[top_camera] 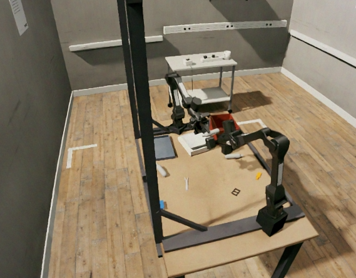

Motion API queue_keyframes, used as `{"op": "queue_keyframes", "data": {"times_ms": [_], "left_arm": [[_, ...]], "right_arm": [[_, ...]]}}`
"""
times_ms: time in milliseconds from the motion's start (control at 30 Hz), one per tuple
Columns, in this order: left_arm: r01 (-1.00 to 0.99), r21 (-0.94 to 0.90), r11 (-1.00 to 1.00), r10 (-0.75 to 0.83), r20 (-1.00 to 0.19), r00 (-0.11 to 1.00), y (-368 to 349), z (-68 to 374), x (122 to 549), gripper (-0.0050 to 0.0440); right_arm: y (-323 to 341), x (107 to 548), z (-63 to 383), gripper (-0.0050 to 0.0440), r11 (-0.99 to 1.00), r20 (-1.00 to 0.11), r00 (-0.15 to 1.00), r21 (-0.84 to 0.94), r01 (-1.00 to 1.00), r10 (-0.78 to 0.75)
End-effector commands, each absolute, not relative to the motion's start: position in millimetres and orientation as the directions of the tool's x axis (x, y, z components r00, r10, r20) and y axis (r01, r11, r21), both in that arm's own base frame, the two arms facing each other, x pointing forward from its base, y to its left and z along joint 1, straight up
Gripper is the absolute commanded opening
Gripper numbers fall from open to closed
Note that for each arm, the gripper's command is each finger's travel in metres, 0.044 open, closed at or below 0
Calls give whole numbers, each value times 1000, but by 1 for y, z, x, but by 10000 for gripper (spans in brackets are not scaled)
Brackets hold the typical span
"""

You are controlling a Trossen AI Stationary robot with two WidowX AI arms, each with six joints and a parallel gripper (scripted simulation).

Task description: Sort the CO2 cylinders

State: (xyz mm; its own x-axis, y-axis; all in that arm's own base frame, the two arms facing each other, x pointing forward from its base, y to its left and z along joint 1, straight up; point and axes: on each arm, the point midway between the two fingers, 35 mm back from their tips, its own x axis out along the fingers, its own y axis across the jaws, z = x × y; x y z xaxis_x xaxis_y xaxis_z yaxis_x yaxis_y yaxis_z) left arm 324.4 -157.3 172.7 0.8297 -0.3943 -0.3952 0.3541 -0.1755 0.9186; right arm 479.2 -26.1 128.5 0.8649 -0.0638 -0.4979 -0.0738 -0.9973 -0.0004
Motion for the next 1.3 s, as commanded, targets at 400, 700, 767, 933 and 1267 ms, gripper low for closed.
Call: {"op": "queue_keyframes", "data": {"times_ms": [400, 700, 767, 933, 1267], "left_arm": [[325, 932, -163, -400, -363, 841, -159, 186, 327, -50], [321, 936, -146, -396, -353, 848, -160, 194, 327, -50], [357, 924, -136, -377, -381, 844, -160, 191, 327, -50], [488, 870, -67, -296, -485, 823, -162, 189, 325, -50], [621, 781, 69, -197, -600, 776, -166, 194, 326, -50]], "right_arm": [[-28, 495, 137, 440, -997, -478, 876, 0, -74, -65], [-29, 489, 147, 440, -996, -465, 883, -25, -80, -59], [-28, 484, 148, 440, -993, -472, 880, -80, -91, -43], [-28, 469, 165, 440, -931, -465, 885, -336, -142, 32], [-28, 445, 191, 440, -721, -419, 898, -662, -202, 133]]}}
